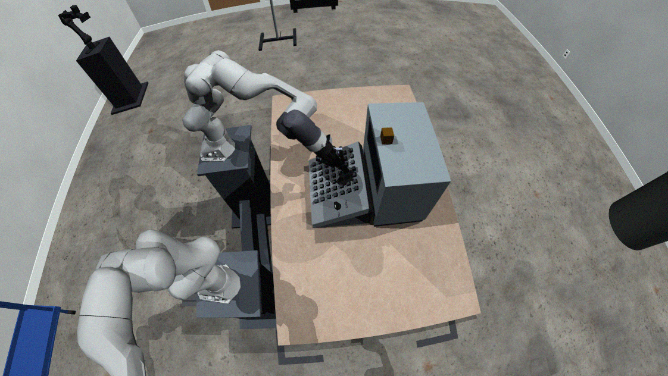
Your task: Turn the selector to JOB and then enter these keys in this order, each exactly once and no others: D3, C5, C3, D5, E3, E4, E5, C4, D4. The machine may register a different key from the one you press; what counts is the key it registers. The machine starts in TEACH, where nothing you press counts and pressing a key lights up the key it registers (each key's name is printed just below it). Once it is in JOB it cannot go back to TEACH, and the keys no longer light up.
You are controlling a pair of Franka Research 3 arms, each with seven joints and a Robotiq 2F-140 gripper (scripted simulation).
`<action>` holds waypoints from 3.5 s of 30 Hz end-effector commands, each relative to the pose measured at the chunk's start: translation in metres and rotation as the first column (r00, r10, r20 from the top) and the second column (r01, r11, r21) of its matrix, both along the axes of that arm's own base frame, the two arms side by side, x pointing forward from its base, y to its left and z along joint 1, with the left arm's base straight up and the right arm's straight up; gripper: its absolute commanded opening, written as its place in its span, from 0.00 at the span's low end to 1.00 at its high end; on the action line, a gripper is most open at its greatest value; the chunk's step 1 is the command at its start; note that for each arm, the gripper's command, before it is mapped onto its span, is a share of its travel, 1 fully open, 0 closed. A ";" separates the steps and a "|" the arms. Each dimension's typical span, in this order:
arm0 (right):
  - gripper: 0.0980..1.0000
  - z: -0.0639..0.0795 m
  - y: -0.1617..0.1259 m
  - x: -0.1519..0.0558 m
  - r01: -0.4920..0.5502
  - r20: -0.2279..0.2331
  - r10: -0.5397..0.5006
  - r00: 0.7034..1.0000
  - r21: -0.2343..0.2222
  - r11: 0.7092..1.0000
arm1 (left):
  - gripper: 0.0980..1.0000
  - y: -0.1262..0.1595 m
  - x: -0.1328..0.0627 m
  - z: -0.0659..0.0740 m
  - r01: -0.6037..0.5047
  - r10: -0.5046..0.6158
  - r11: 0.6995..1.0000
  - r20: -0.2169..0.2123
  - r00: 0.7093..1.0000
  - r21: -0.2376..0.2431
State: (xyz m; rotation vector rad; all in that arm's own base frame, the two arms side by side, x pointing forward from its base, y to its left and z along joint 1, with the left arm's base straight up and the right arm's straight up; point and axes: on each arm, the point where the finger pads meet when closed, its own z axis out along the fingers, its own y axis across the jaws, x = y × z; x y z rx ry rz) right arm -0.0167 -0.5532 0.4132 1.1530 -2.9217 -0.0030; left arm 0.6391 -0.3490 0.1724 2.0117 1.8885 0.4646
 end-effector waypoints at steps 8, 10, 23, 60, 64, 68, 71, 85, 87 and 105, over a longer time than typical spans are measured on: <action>1.00 0.000 -0.001 0.000 -0.004 0.001 0.004 1.000 -0.002 1.000 | 0.00 0.000 0.003 0.000 -0.005 0.005 1.000 0.005 1.000 -0.005; 1.00 0.000 -0.001 0.000 -0.004 0.001 0.004 1.000 -0.002 1.000 | 0.00 0.000 0.003 0.000 -0.005 0.005 1.000 0.005 1.000 -0.005; 1.00 0.000 -0.001 0.000 -0.004 0.001 0.004 1.000 -0.002 1.000 | 0.00 0.000 0.003 0.000 -0.005 0.005 1.000 0.005 1.000 -0.005; 1.00 0.000 -0.001 0.000 -0.004 0.001 0.004 1.000 -0.002 1.000 | 0.00 0.000 -0.011 0.025 -0.005 0.005 1.000 0.005 1.000 -0.005; 1.00 0.000 -0.001 0.000 -0.004 0.001 0.004 1.000 -0.002 1.000 | 0.00 0.001 -0.012 0.028 -0.005 0.005 1.000 0.005 1.000 -0.005; 1.00 0.000 -0.001 0.000 -0.004 0.001 0.004 1.000 -0.002 1.000 | 0.00 0.001 -0.013 0.029 -0.005 0.005 1.000 0.005 1.000 -0.005; 1.00 0.000 -0.001 0.000 -0.004 0.001 0.004 1.000 -0.002 1.000 | 0.00 0.001 -0.013 0.030 -0.005 0.005 1.000 0.005 1.000 -0.005; 1.00 0.000 -0.001 0.000 -0.004 0.001 0.004 1.000 -0.002 1.000 | 0.00 0.067 -0.009 0.030 -0.005 0.005 1.000 0.005 1.000 -0.005; 1.00 0.000 -0.001 0.000 -0.004 0.001 0.004 1.000 -0.002 1.000 | 0.00 0.067 -0.009 0.030 -0.005 0.005 1.000 0.005 1.000 -0.005; 1.00 0.000 -0.001 0.000 -0.004 0.001 0.004 1.000 -0.002 1.000 | 0.00 0.068 -0.002 0.017 -0.005 0.005 1.000 0.005 1.000 -0.005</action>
